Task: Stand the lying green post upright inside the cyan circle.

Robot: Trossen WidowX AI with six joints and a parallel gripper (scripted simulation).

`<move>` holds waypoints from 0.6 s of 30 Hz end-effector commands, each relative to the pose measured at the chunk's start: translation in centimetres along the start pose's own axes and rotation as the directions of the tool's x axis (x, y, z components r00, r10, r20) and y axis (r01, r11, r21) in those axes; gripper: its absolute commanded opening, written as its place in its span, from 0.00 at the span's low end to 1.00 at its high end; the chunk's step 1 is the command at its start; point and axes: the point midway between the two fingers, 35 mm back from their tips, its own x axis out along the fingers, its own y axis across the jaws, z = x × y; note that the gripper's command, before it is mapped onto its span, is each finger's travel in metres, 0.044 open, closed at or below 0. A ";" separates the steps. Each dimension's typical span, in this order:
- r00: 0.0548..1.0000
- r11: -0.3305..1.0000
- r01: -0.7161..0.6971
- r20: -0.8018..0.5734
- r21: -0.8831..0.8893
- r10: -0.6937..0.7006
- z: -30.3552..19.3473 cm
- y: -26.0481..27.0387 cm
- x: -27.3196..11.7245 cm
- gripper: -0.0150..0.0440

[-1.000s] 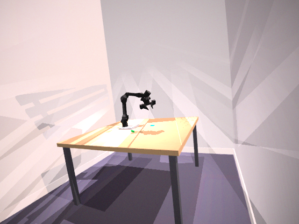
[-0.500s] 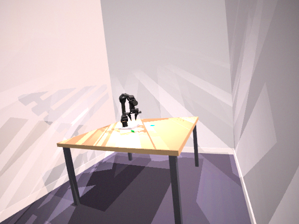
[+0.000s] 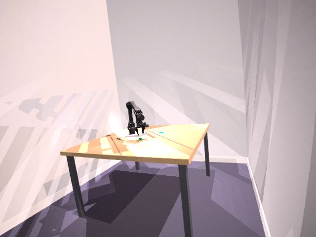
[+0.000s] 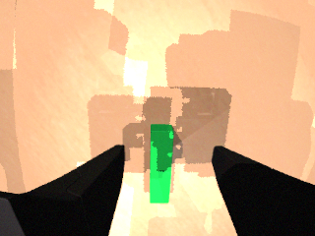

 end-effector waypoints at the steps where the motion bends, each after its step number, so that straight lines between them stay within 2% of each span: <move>1: 0.999 1.000 -0.006 -0.033 -0.005 0.006 -1.3 0.1 4.2 0.65; 6: 0.999 1.000 -0.006 -0.034 -0.005 0.006 -1.3 0.1 4.5 0.65; 14: 0.999 1.000 -0.006 -0.034 -0.005 0.006 -1.3 0.1 4.5 0.29; 18: 0.999 1.000 -0.006 -0.034 -0.005 0.006 -1.3 0.1 4.4 0.29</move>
